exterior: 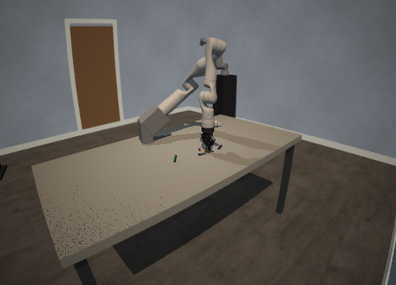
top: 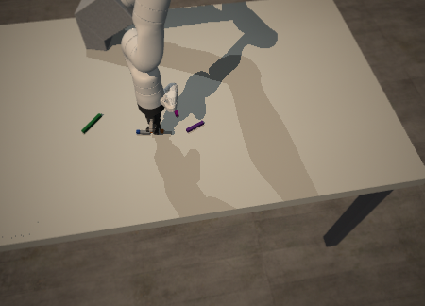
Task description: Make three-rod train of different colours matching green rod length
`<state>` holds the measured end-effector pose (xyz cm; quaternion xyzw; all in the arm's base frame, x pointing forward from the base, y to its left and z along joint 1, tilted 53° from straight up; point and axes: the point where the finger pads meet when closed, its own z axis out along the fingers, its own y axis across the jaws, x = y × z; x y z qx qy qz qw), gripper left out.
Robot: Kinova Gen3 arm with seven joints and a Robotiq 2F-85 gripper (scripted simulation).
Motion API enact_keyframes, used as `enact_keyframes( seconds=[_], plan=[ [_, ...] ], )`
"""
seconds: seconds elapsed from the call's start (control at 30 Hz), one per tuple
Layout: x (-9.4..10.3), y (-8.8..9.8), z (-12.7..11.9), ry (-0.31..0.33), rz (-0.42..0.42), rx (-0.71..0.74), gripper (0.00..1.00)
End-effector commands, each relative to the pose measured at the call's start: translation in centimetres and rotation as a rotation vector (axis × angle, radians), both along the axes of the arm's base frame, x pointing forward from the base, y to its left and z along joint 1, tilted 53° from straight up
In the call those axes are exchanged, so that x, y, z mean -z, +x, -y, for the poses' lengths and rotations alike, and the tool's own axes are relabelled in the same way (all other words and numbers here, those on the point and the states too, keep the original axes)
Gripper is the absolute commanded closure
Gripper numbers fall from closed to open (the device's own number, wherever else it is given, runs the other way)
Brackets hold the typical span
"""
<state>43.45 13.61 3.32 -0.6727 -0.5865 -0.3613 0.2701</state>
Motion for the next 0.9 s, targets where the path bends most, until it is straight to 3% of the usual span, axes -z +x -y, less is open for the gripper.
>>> enact_keyframes(
  seconds=[0.0, 0.87],
  plan=[
    [0.14, 0.22, 0.12, -0.005, 0.012, -0.004, 0.95],
    [0.7, 0.4, -0.6, -0.005, 0.012, -0.003, 0.95]
  ],
)
